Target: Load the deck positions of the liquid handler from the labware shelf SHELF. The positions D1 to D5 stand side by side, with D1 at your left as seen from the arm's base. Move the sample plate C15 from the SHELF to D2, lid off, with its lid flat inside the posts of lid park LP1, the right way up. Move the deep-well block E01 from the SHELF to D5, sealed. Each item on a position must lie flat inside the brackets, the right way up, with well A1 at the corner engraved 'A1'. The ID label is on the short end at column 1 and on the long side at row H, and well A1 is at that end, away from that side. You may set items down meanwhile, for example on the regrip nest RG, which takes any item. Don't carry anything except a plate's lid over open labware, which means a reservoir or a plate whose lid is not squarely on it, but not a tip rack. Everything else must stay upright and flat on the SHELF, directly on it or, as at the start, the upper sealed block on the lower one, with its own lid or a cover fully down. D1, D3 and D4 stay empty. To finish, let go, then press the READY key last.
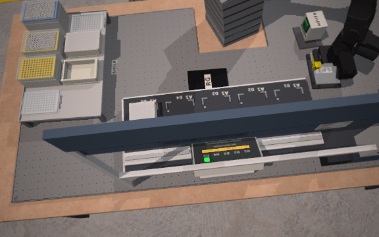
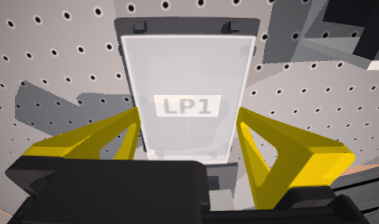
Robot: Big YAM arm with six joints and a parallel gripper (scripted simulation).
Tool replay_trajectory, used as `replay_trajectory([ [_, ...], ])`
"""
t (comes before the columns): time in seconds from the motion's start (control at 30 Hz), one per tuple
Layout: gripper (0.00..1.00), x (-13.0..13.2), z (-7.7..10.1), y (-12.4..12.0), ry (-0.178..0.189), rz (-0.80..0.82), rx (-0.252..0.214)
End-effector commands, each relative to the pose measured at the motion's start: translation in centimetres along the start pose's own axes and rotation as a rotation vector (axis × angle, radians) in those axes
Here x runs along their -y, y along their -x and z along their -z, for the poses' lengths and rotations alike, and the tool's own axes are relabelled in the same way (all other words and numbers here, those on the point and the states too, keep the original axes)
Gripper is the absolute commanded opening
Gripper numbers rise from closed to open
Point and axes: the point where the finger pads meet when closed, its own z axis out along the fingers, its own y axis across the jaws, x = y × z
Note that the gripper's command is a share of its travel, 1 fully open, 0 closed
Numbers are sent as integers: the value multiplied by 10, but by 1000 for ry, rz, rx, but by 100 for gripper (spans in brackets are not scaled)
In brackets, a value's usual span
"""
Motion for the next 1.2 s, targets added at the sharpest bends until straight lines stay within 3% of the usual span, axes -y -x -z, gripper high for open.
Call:
replay_trajectory([
  [0.0,0,-4,-3,10,1,-7,5],
  [1.17,0,-2,-3,8,-2,-8,3],
])
